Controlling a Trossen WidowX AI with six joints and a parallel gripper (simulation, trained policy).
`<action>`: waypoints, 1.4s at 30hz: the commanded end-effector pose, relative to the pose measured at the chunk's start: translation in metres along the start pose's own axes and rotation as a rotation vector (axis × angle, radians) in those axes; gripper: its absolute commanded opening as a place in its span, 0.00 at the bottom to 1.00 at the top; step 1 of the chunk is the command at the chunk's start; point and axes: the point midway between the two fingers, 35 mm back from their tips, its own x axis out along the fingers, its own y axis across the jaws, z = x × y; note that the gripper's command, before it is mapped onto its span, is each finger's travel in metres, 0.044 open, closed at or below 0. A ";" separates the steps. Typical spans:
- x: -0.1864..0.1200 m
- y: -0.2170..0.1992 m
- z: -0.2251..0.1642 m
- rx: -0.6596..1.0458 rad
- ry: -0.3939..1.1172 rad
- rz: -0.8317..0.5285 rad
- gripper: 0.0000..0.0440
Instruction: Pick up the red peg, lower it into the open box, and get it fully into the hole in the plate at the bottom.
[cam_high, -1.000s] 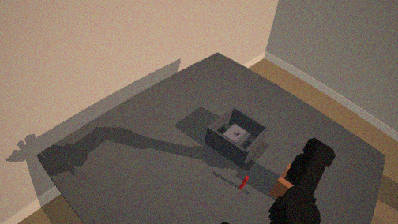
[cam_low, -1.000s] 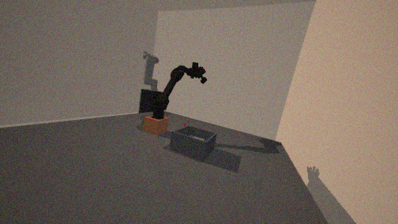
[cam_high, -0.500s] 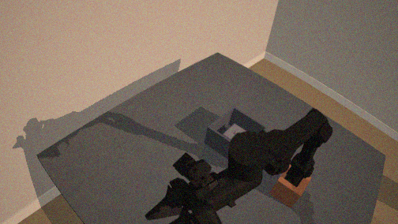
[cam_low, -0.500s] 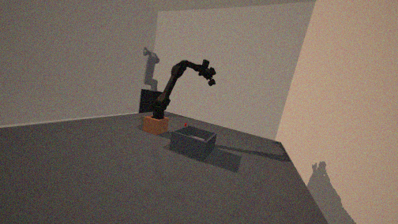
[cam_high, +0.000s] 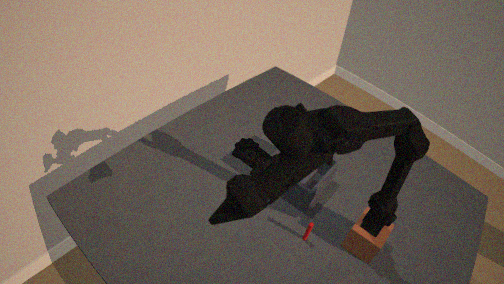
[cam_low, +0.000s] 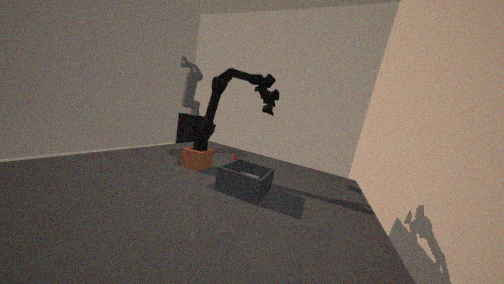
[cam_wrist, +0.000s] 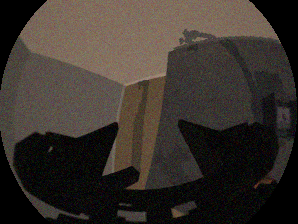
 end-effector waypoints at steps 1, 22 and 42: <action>-0.012 -0.039 0.005 0.088 0.028 -0.097 1.00; -0.077 -0.239 -0.021 0.532 0.109 -0.656 1.00; -0.098 -0.326 -0.086 0.700 0.235 -1.026 1.00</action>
